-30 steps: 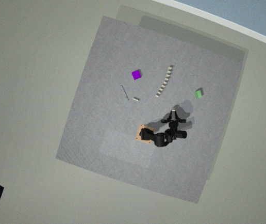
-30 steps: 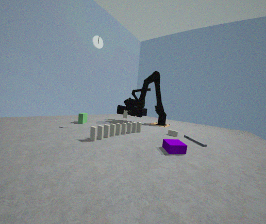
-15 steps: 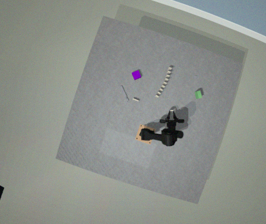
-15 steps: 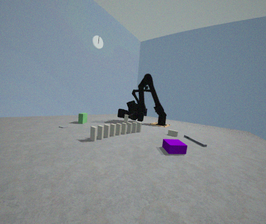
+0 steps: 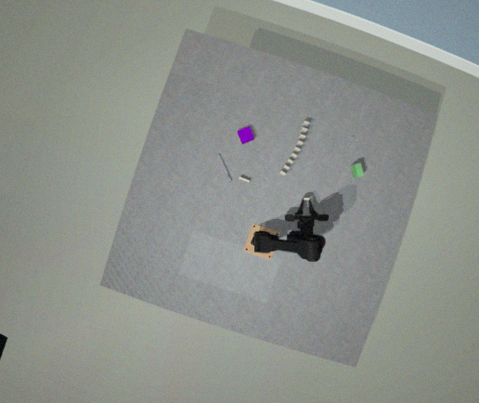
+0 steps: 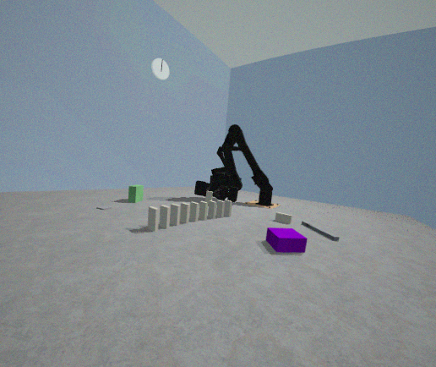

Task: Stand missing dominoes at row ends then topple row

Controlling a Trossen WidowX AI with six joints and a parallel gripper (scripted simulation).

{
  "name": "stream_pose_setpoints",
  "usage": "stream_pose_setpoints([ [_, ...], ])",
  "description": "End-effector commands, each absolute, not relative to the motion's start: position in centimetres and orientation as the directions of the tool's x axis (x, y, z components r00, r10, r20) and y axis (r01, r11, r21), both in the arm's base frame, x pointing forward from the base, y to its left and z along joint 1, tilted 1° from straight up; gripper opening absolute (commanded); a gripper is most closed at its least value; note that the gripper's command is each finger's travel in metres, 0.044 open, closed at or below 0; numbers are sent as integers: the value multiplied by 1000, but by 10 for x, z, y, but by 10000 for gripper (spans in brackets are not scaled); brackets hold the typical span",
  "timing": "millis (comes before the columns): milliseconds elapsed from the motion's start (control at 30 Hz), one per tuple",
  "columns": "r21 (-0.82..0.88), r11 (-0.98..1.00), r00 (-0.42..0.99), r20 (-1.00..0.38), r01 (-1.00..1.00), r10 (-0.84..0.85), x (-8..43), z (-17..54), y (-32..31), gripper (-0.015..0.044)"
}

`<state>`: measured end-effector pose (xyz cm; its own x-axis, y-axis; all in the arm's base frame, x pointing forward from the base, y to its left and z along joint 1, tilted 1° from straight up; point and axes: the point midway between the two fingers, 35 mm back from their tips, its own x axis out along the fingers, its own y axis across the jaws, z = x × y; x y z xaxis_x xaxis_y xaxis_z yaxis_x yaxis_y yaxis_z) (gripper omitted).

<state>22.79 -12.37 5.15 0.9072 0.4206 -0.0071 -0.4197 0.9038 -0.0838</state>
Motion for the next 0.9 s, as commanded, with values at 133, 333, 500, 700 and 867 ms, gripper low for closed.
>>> stream_pose_setpoints([
  [133,-74,906,909,-8,-417,418,228,50,-123,186],
  [333,-74,906,909,-8,-417,418,228,50,-123,343],
  [500,-74,906,909,-8,-417,418,228,50,-123,440],
  [700,-77,905,908,-8,-418,419,229,70,-126,440],
  [867,-80,904,907,-7,-420,420,228,97,-124,440],
])
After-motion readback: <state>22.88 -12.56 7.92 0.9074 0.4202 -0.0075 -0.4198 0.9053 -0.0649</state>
